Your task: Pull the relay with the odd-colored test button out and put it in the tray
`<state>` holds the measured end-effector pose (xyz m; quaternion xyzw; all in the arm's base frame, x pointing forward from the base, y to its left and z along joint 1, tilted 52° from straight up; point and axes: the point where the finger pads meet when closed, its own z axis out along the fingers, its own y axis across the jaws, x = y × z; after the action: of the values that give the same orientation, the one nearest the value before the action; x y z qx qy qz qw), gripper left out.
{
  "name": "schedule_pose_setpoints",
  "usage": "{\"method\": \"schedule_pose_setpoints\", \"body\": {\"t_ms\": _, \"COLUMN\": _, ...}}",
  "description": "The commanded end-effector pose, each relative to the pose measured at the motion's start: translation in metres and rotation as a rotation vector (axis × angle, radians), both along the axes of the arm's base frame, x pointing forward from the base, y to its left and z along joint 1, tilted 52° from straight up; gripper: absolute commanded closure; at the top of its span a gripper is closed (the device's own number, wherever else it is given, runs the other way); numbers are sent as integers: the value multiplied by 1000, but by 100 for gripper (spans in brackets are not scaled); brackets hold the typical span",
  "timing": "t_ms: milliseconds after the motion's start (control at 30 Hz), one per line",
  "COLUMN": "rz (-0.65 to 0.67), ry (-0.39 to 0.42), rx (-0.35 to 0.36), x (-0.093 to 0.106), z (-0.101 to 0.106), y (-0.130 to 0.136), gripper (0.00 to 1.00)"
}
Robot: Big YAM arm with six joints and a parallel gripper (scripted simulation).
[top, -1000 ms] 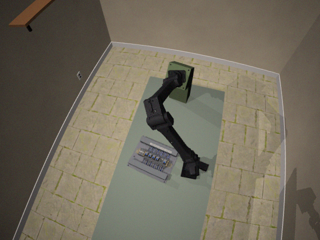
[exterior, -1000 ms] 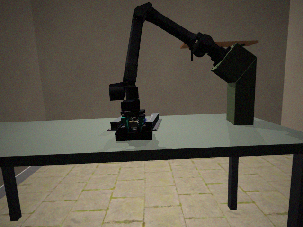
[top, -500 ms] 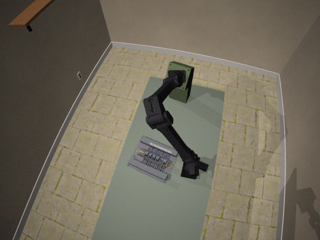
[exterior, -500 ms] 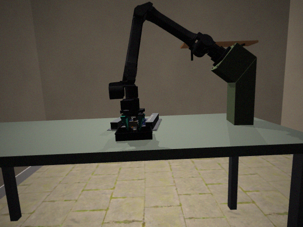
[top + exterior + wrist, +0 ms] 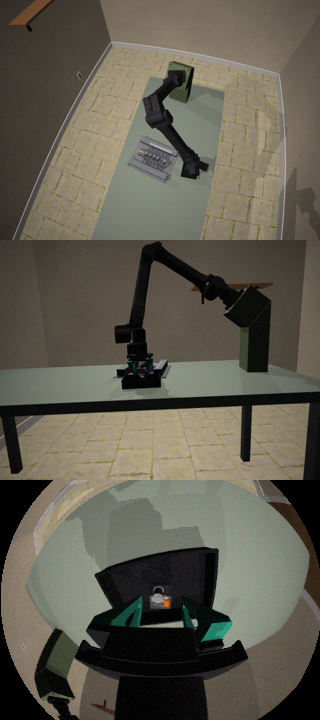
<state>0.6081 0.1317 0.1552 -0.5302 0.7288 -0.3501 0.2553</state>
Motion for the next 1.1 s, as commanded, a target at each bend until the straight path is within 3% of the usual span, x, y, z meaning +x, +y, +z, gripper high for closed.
{"method": "schedule_pose_setpoints", "body": {"t_ms": 0, "rz": 22, "ry": -23, "rx": 14, "x": -7, "z": 19, "y": 16, "gripper": 41}}
{"method": "schedule_pose_setpoints", "body": {"t_ms": 1067, "rz": 22, "ry": -24, "rx": 15, "x": -17, "z": 28, "y": 19, "gripper": 41}}
